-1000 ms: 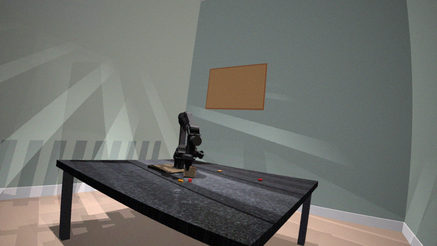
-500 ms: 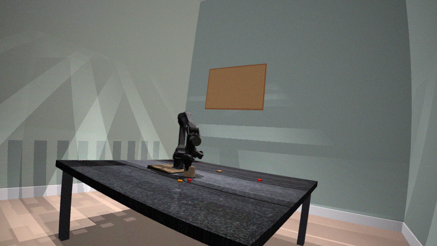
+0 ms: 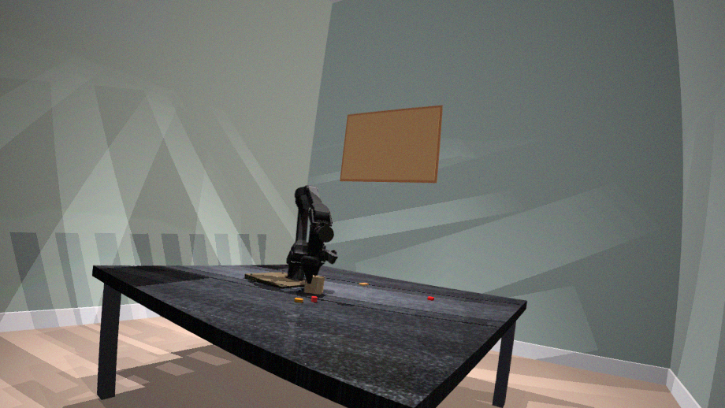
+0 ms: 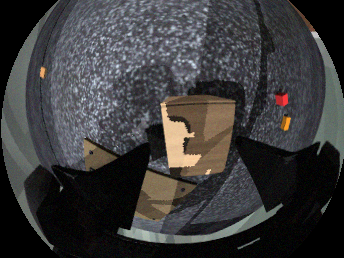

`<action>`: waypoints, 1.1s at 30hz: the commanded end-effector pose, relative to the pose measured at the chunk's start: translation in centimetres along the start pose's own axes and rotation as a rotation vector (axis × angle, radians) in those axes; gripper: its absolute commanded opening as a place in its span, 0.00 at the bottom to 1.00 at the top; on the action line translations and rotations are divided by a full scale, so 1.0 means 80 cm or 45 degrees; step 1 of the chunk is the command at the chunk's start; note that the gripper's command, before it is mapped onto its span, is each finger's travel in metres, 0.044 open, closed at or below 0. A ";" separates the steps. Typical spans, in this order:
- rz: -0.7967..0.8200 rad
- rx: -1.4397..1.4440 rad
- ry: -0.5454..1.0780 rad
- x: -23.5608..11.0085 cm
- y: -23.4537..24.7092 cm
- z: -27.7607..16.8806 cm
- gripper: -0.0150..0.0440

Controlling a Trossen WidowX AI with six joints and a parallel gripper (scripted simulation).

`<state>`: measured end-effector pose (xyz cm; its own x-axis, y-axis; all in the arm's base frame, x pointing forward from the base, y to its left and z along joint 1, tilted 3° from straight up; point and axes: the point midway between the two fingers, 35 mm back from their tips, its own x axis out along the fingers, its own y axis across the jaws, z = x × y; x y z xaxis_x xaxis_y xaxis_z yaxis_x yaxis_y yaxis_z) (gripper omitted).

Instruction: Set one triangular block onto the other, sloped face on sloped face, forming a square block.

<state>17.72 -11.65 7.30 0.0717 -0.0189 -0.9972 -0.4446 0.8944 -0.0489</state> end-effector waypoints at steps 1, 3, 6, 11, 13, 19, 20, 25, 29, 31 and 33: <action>0.000 0.000 0.000 -0.002 0.000 0.000 1.00; 0.000 0.000 0.000 -0.019 -0.003 0.002 1.00; -0.001 0.000 0.000 -0.065 -0.007 0.004 1.00; 0.000 0.000 0.000 -0.135 -0.001 0.000 1.00; 0.000 0.000 0.000 -0.138 0.000 0.000 1.00; -0.015 0.004 -0.007 -0.131 -0.004 0.002 1.00; -0.015 0.004 -0.007 -0.131 -0.004 0.002 1.00; -0.015 0.004 -0.007 -0.131 -0.004 0.002 1.00; -0.015 0.004 -0.007 -0.131 -0.004 0.002 1.00; -0.015 0.004 -0.007 -0.131 -0.004 0.002 1.00; -0.015 0.004 -0.007 -0.131 -0.004 0.002 1.00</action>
<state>17.26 -11.65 17.81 0.0819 -0.0272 -0.9963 -0.4410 0.8955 -0.0607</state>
